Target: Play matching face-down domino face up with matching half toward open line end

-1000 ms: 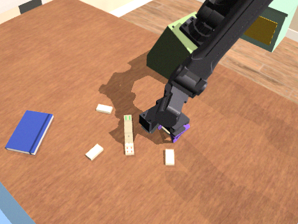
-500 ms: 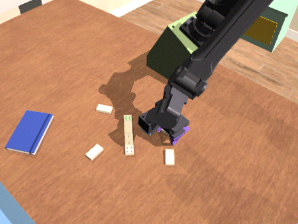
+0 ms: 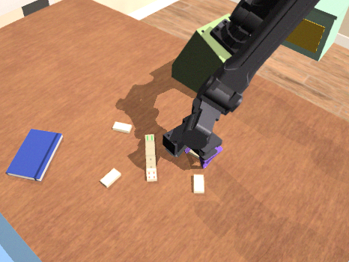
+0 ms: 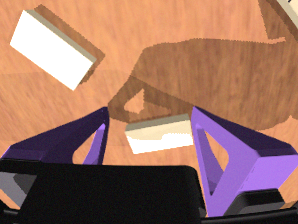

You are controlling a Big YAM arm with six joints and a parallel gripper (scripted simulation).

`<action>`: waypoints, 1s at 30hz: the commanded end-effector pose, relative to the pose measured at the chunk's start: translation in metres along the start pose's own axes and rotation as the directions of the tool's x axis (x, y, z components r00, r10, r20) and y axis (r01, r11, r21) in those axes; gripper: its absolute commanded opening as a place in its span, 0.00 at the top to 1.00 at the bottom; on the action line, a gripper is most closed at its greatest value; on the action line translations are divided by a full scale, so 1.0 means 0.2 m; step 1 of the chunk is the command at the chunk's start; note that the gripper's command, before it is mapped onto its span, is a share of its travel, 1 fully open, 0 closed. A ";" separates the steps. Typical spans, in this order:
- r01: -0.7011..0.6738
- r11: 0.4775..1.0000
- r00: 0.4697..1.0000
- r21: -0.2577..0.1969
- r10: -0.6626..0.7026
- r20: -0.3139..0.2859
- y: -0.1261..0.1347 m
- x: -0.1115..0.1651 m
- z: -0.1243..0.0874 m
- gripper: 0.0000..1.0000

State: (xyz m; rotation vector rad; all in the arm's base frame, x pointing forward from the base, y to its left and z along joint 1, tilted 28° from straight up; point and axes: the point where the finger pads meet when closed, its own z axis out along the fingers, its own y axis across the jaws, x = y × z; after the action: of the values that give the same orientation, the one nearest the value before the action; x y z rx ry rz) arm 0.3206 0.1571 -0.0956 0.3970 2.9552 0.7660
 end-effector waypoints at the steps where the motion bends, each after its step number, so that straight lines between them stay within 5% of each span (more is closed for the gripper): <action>1: -0.003 1.000 1.000 0.001 0.003 -0.006 0.00 0.01 0.00 0.31; 30: -0.004 1.000 0.999 0.016 0.005 -0.041 -0.05 0.09 -0.01 0.31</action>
State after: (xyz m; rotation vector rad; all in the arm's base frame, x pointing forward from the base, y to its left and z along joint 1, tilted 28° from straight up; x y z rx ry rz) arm 0.3047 0.1540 -0.0997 0.4106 2.9936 0.7616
